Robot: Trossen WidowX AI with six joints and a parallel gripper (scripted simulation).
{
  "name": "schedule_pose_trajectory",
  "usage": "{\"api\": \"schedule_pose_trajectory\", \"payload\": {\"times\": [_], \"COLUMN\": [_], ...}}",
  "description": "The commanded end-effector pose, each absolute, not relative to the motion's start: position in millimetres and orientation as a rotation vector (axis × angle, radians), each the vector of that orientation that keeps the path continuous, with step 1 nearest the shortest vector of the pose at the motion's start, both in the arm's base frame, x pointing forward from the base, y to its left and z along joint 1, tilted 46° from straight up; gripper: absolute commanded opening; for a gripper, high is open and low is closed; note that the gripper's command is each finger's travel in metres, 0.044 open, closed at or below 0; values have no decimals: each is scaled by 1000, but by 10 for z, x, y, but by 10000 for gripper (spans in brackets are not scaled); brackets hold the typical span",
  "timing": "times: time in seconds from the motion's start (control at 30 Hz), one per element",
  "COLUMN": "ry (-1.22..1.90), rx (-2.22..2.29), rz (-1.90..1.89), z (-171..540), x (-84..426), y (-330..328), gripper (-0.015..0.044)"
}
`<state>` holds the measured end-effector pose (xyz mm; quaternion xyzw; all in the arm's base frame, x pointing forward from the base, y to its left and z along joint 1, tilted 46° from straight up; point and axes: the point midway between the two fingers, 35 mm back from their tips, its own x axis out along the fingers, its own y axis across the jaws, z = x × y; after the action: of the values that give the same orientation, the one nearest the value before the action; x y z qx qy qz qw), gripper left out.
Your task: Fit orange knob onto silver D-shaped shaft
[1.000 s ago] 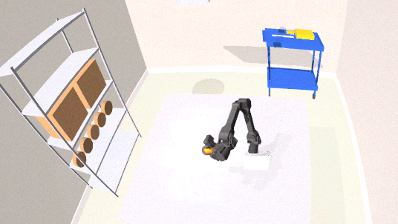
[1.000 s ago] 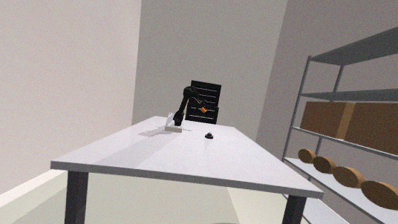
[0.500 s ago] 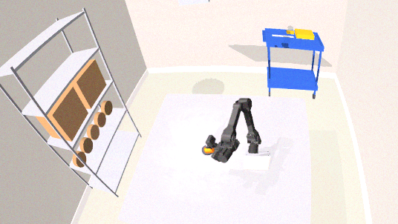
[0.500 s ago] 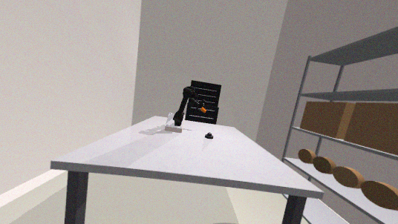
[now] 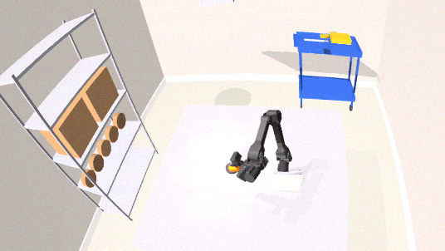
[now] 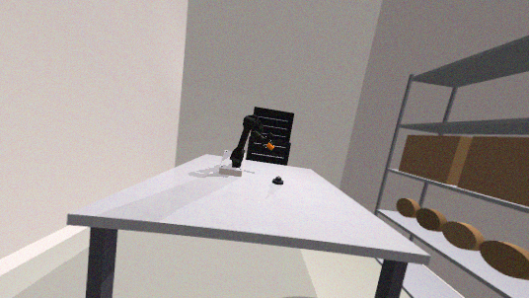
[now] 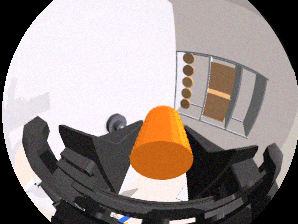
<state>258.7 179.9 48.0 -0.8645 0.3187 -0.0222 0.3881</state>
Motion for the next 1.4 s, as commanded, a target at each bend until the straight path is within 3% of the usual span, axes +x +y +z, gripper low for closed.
{"api": "schedule_pose_trajectory", "payload": {"times": [0.0,0.67,1.37], "ry": [807,806,1355], "rx": [-2200,-2194,-1910], "rz": [-59,-58,203], "z": [487,474,210], "x": [2588,2594,2713], "y": [1805,1784,1450], "gripper": [0,0,0]}}
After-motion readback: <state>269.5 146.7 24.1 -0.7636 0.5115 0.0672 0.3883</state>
